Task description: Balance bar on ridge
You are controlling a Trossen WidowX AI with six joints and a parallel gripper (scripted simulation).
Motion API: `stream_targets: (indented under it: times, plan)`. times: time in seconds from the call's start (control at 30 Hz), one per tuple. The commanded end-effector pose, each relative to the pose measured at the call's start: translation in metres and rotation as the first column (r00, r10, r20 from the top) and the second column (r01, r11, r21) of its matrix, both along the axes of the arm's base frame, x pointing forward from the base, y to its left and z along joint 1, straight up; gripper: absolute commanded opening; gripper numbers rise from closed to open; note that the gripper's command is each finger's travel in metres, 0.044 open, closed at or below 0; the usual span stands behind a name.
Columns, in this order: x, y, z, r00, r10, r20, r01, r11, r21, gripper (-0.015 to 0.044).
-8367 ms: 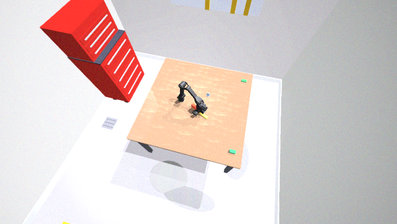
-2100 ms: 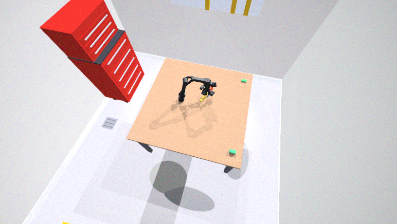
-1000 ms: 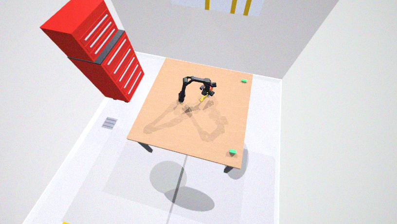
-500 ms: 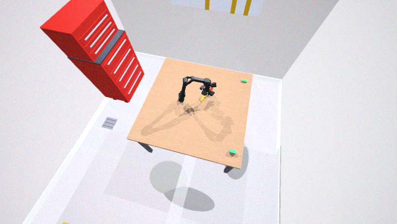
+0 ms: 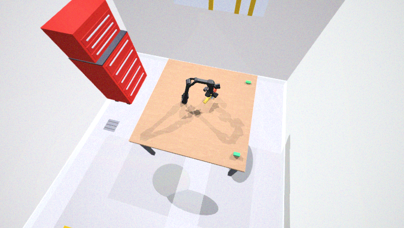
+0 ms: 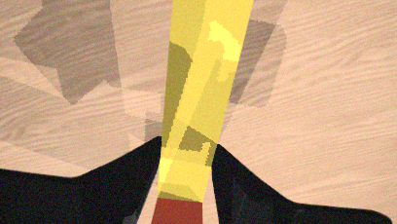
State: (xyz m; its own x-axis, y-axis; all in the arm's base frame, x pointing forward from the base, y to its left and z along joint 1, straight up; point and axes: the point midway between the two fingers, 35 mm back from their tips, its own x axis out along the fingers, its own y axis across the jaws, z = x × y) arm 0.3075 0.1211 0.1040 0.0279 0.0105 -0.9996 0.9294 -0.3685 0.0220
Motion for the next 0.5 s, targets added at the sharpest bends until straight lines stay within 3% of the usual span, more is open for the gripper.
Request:
stream_targets:
  times: [0.0,0.47]
  plan:
    - [0.0001,0.0002,-0.0013,1.000,-0.005,0.001,0.005,1.000,0.001,0.0000]
    - [0.0000,0.0000,-0.0025,1.000,-0.005,0.001,0.005,1.000,0.001,0.0000]
